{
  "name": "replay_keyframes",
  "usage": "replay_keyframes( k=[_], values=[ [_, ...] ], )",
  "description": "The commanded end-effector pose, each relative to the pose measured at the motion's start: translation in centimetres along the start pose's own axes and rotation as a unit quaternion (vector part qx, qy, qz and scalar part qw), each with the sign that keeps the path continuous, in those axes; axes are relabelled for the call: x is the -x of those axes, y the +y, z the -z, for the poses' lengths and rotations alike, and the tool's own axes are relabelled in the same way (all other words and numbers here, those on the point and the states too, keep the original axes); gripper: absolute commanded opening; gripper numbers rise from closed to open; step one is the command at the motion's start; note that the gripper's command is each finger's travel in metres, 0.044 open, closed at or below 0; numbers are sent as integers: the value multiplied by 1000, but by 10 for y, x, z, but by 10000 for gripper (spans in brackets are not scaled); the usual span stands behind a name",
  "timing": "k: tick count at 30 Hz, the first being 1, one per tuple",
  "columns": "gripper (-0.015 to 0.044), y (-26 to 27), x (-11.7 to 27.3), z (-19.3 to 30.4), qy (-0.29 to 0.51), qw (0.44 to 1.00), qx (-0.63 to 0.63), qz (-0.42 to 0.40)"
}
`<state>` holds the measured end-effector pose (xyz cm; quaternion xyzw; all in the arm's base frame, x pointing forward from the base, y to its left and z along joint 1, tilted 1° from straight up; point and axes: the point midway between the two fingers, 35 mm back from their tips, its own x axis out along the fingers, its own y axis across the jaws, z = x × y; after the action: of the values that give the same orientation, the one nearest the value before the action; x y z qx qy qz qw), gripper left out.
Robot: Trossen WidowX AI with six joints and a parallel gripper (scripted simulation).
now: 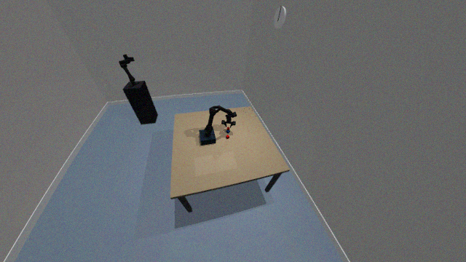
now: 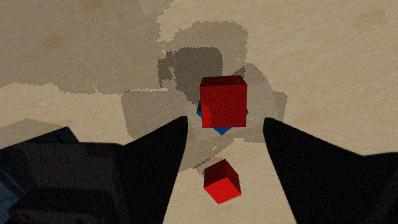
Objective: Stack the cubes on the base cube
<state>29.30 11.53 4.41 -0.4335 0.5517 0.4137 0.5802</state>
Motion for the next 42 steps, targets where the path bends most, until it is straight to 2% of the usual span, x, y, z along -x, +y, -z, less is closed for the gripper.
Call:
replay_keyframes(
  k=[1,8,15,25,37,39,42],
  values=[
    [265,-2,3,9,1,997,-82,-1],
    [265,-7,12,31,1,953,-303,1],
    [265,-9,20,53,1,860,-510,2],
    [265,-10,30,83,1,653,-757,4],
    [265,-5,42,118,0,323,-946,6],
    [265,-5,43,120,0,303,-953,6],
    [265,-5,43,120,0,303,-953,6]
  ],
)
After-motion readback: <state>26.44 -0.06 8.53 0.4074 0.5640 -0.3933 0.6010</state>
